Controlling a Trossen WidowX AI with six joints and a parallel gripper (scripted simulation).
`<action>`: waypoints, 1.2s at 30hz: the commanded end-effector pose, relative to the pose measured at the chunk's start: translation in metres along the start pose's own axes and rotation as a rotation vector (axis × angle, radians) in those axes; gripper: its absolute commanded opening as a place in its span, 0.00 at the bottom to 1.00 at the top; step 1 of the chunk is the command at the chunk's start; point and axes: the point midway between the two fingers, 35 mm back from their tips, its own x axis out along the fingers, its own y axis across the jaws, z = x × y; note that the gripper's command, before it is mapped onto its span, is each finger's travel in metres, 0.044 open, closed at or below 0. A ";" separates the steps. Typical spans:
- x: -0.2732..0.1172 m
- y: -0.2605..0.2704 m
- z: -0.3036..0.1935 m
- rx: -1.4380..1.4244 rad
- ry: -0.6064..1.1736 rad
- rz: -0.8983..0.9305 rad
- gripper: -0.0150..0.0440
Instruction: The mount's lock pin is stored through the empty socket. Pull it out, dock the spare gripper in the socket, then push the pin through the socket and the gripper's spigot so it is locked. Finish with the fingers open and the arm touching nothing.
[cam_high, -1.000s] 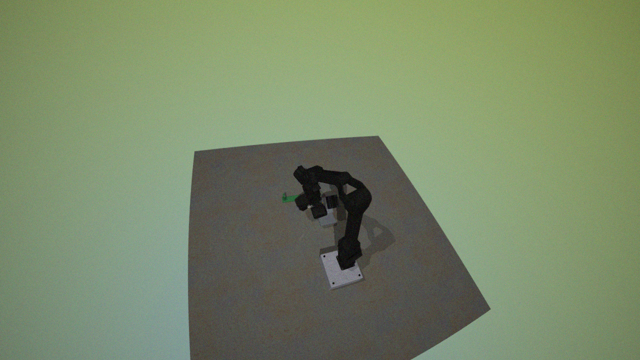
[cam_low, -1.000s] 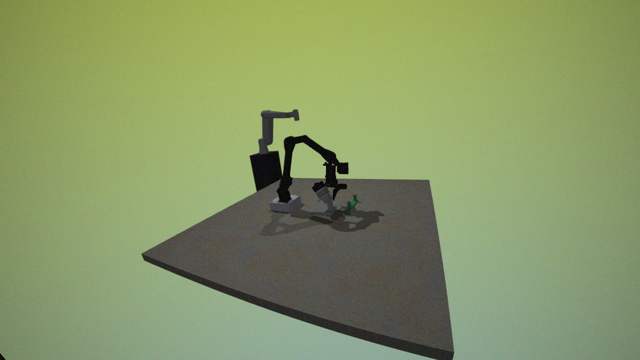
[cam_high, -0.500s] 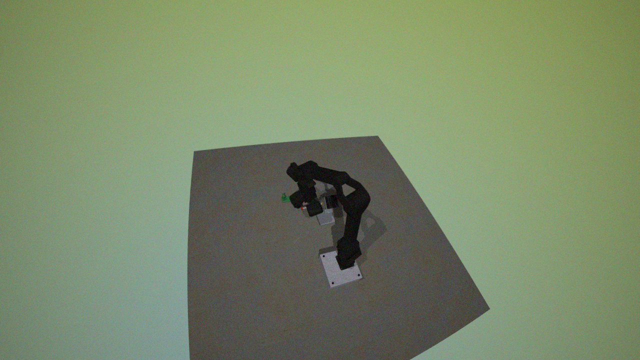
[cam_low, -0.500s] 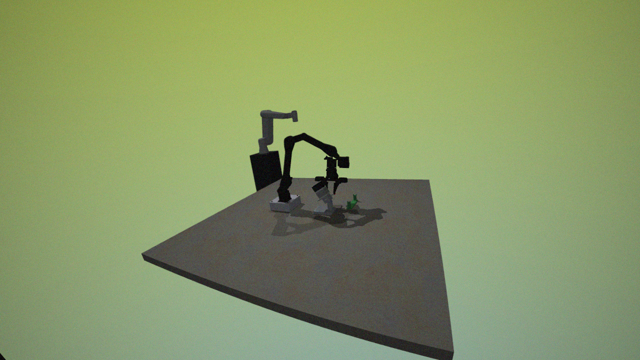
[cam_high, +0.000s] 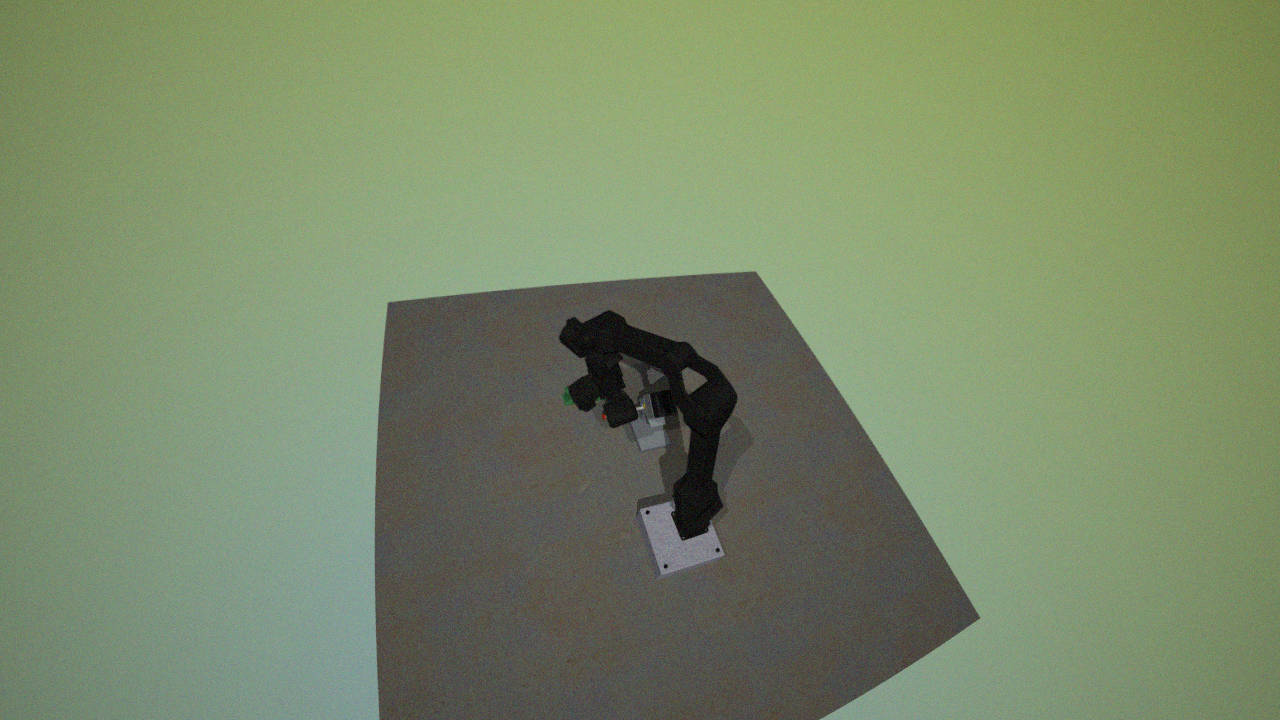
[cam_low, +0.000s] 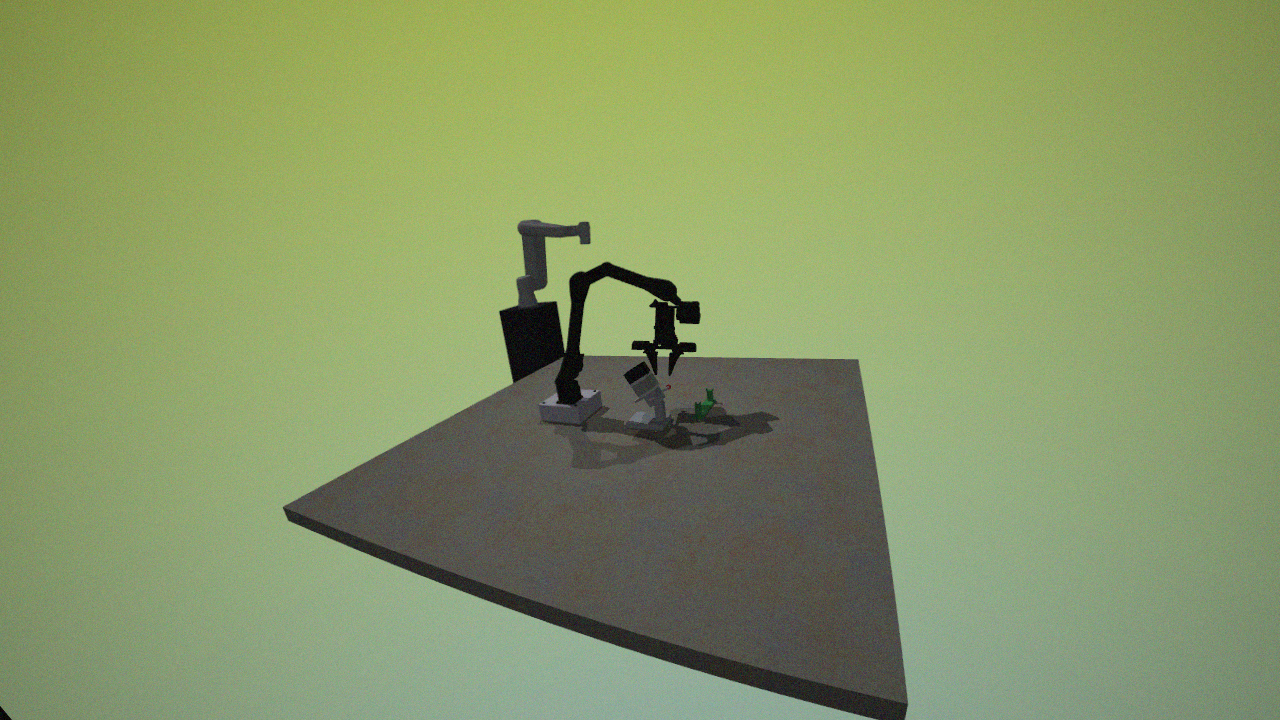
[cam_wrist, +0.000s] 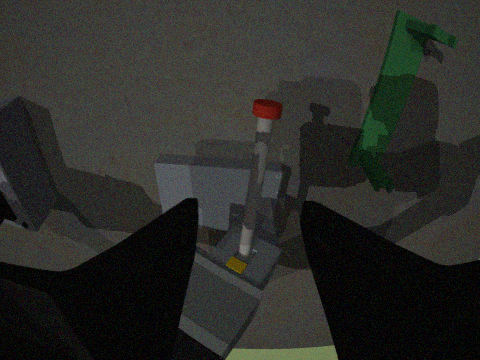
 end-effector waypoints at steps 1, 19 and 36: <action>-0.009 0.000 0.004 0.000 -0.001 0.000 0.59; -0.010 0.000 0.004 -0.002 0.002 -0.002 1.00; -0.010 0.000 0.004 -0.002 0.002 -0.002 1.00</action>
